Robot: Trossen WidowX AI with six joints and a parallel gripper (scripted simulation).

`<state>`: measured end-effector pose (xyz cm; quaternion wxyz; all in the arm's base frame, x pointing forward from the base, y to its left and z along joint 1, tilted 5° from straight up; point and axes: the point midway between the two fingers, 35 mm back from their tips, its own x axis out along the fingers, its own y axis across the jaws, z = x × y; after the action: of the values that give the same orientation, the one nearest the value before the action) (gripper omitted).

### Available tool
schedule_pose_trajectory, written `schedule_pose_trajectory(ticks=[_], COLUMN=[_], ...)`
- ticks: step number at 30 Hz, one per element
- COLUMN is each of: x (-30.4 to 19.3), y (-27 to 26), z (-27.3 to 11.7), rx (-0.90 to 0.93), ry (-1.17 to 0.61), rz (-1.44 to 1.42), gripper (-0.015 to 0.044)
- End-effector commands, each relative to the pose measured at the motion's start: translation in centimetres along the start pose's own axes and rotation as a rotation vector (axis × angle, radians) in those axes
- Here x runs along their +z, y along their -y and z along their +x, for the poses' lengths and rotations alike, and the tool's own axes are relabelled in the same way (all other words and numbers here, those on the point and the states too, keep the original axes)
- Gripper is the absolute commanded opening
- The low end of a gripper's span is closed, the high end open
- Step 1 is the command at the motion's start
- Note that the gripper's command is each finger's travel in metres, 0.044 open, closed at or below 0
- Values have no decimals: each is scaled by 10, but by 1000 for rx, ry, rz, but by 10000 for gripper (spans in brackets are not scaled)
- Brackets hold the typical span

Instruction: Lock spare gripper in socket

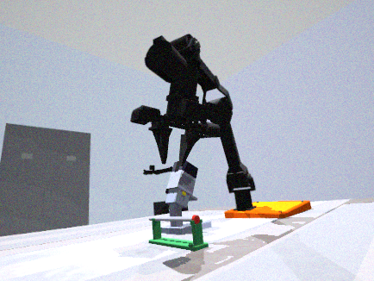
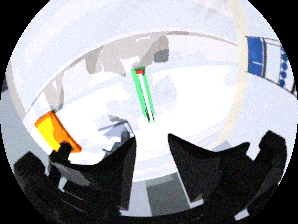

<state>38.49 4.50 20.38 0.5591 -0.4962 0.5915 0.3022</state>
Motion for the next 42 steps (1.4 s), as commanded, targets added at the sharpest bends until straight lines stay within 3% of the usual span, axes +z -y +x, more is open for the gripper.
schedule_pose_trajectory(ticks=[1,10,25,42], x=[-1,0,21,27], y=[12,12,4,3], z=[11,15,80,103], rx=[36,37,53,53], ry=[35,35,24,24], rz=[-178,-179,-192,-192], gripper=[180,180,180,180])
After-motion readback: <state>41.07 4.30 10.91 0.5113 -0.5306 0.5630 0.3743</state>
